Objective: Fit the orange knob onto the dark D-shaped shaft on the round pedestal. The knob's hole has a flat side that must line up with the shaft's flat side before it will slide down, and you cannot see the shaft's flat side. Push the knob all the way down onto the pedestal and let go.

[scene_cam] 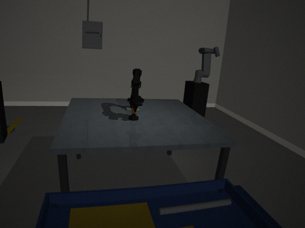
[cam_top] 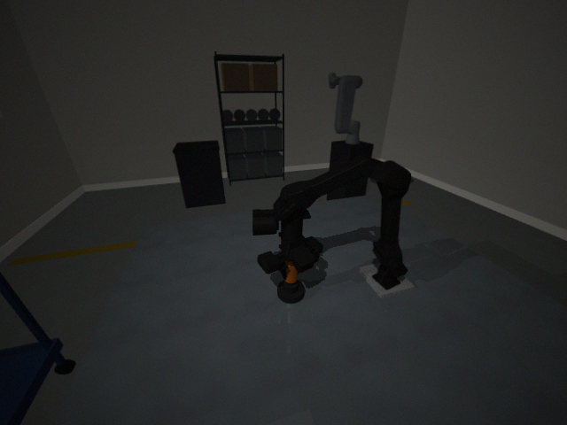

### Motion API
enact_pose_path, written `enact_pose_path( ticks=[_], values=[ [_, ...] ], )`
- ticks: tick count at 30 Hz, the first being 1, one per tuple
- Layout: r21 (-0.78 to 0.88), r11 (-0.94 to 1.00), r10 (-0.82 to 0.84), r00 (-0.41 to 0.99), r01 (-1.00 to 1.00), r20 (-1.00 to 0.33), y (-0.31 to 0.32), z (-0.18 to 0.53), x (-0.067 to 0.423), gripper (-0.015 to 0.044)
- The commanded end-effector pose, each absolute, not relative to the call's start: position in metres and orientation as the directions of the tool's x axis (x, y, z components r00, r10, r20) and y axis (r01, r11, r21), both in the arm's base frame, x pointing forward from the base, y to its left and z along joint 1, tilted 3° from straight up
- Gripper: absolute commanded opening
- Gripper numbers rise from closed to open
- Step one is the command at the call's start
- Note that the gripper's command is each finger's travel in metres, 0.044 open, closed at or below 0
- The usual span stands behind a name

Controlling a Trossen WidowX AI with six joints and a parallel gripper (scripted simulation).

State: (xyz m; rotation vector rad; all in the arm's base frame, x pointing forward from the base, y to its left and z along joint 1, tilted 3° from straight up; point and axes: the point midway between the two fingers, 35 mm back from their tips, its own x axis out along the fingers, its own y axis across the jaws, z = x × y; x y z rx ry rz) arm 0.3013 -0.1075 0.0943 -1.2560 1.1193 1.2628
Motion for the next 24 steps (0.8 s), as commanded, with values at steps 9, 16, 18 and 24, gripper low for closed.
enact_pose_path(
  ticks=[9,16,18,24],
  values=[
    [-0.033,-0.21,0.039,0.025,-0.977,-0.999,-0.1065,0.0983,0.297,0.0],
    [-0.036,-0.292,0.039,0.025,-0.956,-0.999,-0.1073,0.0947,0.3002,0.0],
    [-0.036,-0.292,0.039,0.025,-0.956,-0.999,-0.1077,0.0948,0.3013,0.0],
    [-0.036,-0.292,0.038,0.026,-0.956,-0.999,-0.1086,0.0974,0.3036,0.0]
  ],
)
